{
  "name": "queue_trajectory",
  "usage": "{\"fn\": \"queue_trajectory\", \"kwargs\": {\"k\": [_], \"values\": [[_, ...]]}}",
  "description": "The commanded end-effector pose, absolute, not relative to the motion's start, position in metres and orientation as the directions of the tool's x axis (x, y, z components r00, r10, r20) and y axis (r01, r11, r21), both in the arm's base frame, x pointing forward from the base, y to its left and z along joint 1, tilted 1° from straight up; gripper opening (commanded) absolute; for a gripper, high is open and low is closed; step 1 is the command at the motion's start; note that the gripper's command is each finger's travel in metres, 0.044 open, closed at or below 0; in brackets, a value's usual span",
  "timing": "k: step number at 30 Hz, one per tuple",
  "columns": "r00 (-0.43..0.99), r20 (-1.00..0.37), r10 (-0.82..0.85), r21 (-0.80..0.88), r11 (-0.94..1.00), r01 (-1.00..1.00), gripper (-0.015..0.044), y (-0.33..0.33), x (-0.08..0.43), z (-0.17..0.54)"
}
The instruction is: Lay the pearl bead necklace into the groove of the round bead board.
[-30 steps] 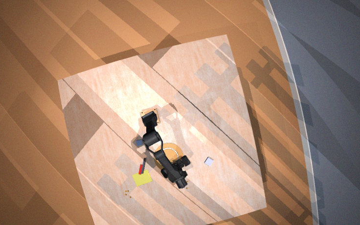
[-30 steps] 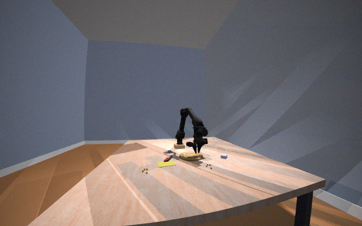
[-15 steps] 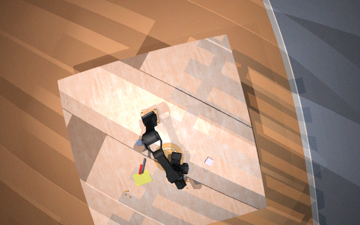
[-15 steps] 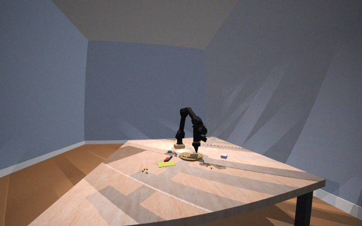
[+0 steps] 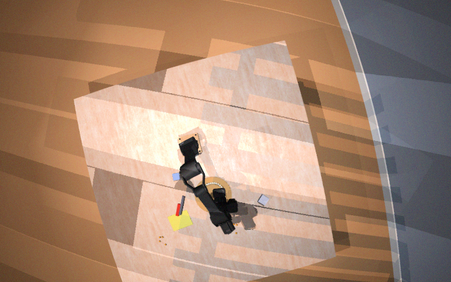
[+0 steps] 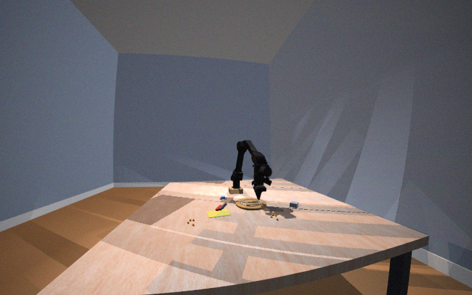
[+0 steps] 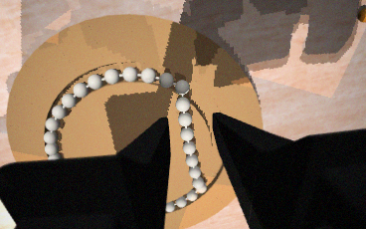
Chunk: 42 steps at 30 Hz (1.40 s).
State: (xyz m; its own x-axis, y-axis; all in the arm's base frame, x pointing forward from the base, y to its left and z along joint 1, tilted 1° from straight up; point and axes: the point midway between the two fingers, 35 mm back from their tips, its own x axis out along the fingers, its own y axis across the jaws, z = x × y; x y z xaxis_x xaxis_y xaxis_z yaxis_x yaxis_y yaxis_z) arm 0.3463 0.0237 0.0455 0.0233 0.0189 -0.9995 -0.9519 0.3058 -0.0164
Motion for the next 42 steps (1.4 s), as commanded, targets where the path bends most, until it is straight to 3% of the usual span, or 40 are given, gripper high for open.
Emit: {"fn": "queue_trajectory", "kwargs": {"k": [1,27,32,42], "values": [[0.025,-1.000,0.019,-0.018,0.306,-0.952,0.0120,0.024,0.347,0.047],[0.014,-1.000,0.021,-0.007,0.299,-0.954,0.0120,0.025,0.345,0.013],[0.017,-1.000,0.019,-0.010,0.304,-0.953,0.0000,0.024,0.345,0.016],[0.017,-1.000,0.019,-0.010,0.304,-0.953,0.0000,0.024,0.345,0.016]]}}
